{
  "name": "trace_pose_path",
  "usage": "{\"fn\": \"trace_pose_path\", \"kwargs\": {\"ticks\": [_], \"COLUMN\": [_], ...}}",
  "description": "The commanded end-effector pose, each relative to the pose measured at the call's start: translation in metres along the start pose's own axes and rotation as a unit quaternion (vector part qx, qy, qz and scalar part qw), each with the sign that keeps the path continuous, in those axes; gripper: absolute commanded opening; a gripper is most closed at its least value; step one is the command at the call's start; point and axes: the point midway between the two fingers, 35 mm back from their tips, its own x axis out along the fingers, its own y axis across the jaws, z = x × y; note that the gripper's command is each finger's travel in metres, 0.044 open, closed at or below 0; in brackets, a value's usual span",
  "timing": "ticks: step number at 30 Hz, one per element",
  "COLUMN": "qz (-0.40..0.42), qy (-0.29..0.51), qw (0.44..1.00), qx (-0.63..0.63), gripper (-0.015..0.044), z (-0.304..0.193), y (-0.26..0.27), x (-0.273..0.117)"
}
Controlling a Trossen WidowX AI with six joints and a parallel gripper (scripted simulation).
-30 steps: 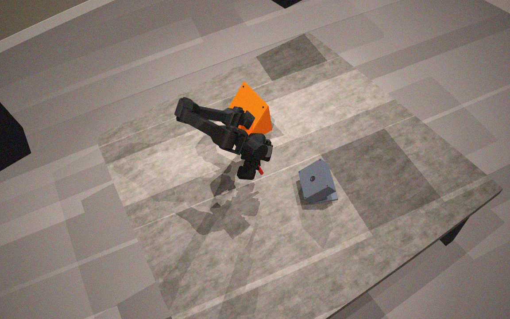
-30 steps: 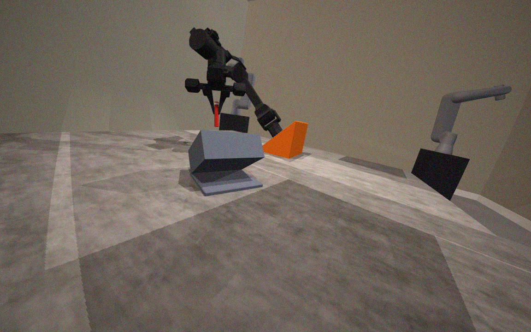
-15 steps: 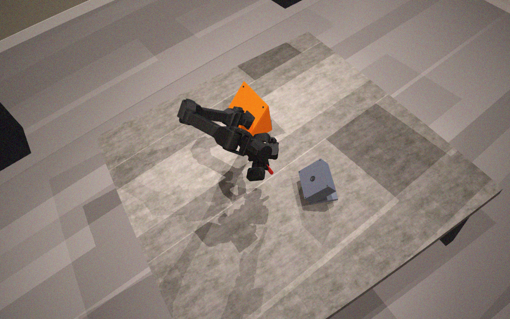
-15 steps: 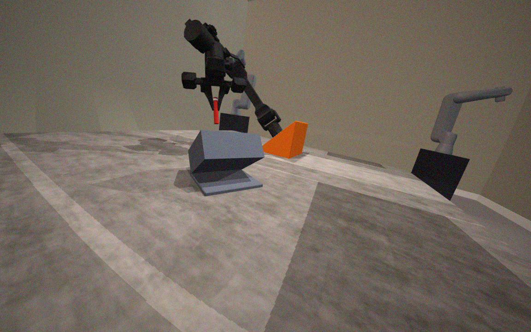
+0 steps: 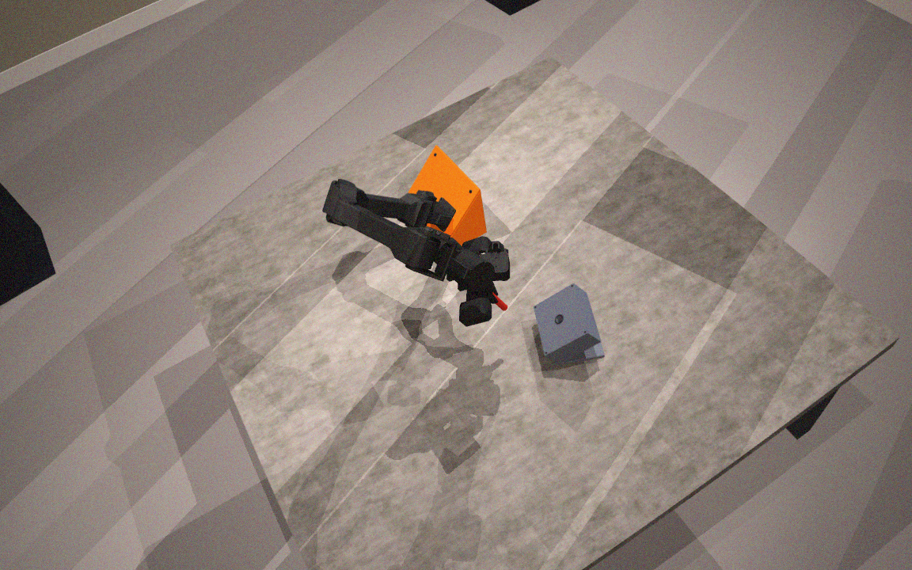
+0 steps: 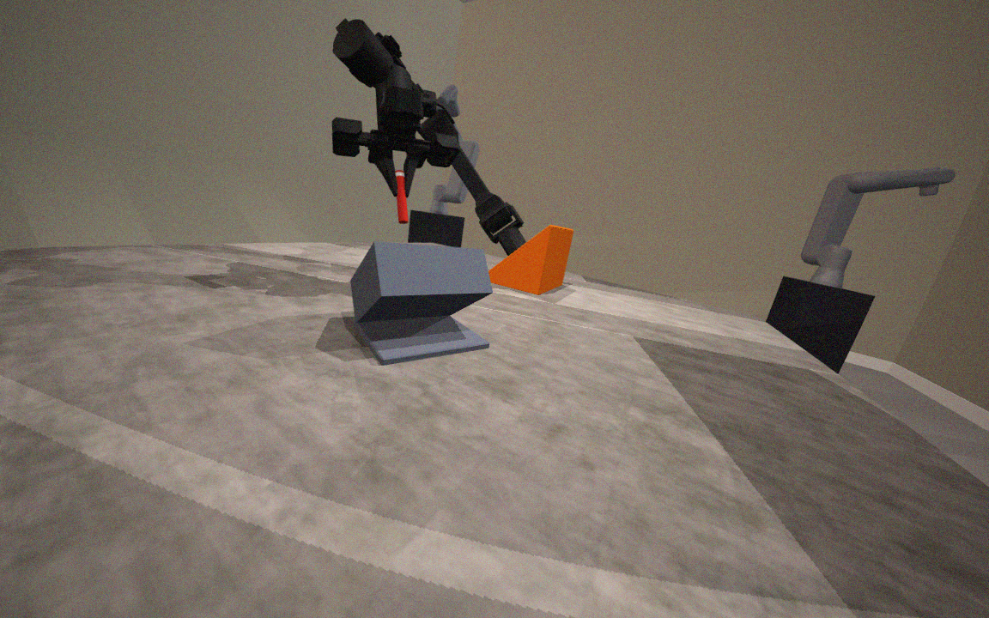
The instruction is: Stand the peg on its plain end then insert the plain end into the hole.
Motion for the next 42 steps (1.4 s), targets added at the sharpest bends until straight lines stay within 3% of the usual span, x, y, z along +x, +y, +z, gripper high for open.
{"fn": "trace_pose_path", "kwargs": {"ticks": [1,20,42], "qz": [0.003,0.005,0.004], "qy": [-0.016,-0.076,-0.088], "qw": [1.0,0.994,0.992], "qx": [-0.017,-0.078,-0.091], "gripper": [0.0,0.0,0.0], "z": [0.011,0.051,0.069], "y": [-0.002,-0.011,-0.011], "x": [0.001,0.003,0.053]}}
